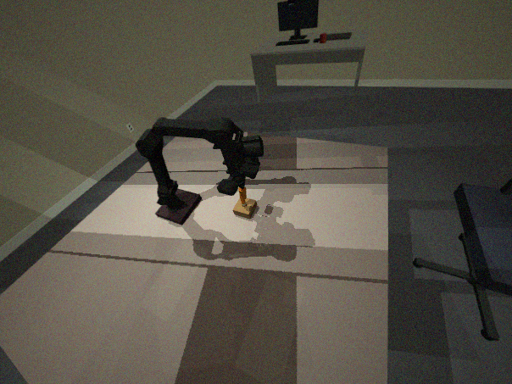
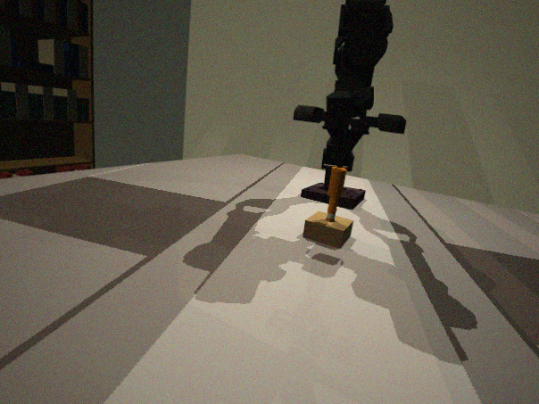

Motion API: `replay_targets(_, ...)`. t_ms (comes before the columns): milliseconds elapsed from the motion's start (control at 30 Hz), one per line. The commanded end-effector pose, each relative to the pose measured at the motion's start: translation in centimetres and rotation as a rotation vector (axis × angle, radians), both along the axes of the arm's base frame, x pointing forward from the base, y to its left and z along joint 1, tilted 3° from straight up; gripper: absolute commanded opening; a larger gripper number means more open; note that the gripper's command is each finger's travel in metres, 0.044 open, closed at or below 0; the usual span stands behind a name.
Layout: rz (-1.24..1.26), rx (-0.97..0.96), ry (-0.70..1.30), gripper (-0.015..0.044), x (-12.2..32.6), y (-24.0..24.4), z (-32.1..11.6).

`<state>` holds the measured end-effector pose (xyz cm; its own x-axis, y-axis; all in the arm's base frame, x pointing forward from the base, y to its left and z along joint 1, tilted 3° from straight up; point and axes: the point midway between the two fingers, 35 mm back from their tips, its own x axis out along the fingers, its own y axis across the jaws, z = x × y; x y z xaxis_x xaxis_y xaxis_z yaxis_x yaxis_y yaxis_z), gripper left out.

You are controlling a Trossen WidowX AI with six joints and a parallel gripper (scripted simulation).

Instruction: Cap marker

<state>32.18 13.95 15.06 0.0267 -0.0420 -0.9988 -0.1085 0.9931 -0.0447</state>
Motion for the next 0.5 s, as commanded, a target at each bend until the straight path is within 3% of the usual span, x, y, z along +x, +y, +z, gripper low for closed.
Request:
replay_targets(0, 0.005, -0.002, 0.009, 0.0, -0.17, -0.1, -0.88)
replay_targets(467, 0.005, -0.002, 0.009, 0.0, -0.08, -0.12, -1.83)
